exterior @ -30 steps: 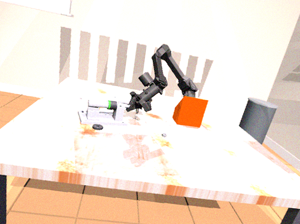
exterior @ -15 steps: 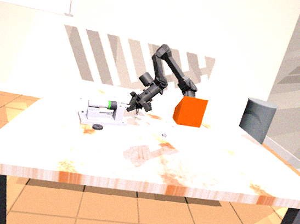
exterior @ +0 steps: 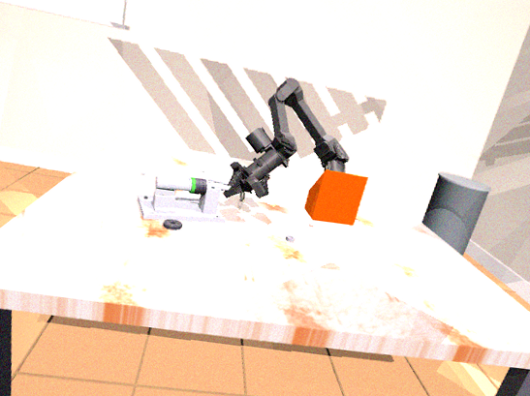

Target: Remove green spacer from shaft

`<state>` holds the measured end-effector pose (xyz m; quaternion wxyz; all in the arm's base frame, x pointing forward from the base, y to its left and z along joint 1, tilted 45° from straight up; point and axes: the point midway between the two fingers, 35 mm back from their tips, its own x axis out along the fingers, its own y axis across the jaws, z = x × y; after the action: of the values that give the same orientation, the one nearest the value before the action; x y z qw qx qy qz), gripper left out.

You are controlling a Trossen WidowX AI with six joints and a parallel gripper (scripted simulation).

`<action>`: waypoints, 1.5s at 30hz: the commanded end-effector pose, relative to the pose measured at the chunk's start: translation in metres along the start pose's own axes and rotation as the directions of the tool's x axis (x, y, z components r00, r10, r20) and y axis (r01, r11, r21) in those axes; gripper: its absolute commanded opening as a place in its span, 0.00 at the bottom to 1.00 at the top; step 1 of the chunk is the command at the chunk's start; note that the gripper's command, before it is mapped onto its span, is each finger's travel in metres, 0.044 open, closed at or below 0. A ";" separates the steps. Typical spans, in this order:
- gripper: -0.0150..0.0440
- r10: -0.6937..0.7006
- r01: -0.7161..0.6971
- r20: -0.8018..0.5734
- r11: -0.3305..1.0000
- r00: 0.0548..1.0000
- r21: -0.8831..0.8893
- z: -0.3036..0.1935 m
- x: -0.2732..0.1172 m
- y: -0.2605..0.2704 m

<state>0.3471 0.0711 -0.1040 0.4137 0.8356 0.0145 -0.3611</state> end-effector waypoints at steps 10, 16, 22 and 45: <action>0.25 0.002 -0.002 0.001 1.000 1.000 0.002 0.001 -0.001 0.000; 0.25 0.002 -0.002 0.001 1.000 1.000 0.002 0.002 -0.002 0.000; 0.25 0.002 -0.002 0.001 1.000 1.000 0.002 0.002 -0.002 0.000; 0.25 0.002 -0.002 0.001 1.000 1.000 0.002 0.004 -0.004 0.000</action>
<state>0.3425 0.0696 -0.1034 0.4139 0.8354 0.0146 -0.3613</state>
